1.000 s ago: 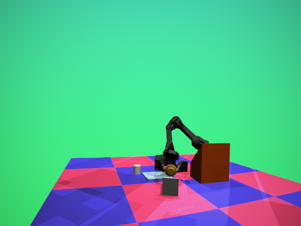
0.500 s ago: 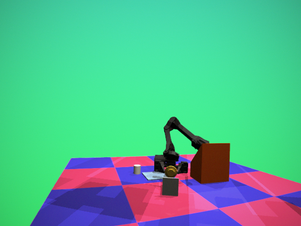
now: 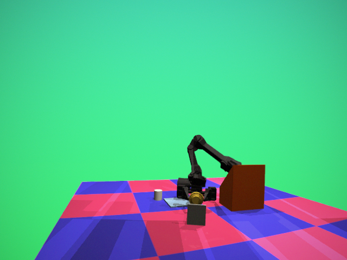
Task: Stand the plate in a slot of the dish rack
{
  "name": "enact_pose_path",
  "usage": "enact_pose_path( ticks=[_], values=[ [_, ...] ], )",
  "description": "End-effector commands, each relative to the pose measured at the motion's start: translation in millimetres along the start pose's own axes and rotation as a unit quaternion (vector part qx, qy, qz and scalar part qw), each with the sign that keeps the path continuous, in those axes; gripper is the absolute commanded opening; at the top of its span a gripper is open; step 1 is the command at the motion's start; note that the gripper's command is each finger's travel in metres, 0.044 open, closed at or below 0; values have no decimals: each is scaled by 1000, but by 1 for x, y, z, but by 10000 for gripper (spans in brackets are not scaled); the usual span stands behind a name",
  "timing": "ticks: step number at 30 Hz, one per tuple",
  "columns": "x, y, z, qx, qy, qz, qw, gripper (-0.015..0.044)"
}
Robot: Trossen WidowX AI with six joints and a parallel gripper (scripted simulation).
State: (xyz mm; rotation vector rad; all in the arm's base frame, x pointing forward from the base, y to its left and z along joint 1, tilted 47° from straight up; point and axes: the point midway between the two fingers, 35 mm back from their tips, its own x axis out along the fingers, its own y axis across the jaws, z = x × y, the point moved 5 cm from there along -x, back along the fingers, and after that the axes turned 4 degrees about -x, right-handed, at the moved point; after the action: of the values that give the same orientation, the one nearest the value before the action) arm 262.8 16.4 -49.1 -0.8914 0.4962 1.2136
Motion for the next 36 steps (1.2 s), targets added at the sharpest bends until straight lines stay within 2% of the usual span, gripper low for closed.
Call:
enact_pose_path(
  ticks=[1, 6, 20, 35, 36],
  values=[
    [6, 1, 0, 1, 0, 3, 1000, 0],
    [8, 3, -22, 0, 0, 1, 1000, 0],
    [7, 3, -20, 4, 5, 2, 1000, 0],
    [7, 3, -20, 2, 5, 2, 1000, 394],
    [7, 3, -20, 2, 5, 2, 1000, 400]
  ],
)
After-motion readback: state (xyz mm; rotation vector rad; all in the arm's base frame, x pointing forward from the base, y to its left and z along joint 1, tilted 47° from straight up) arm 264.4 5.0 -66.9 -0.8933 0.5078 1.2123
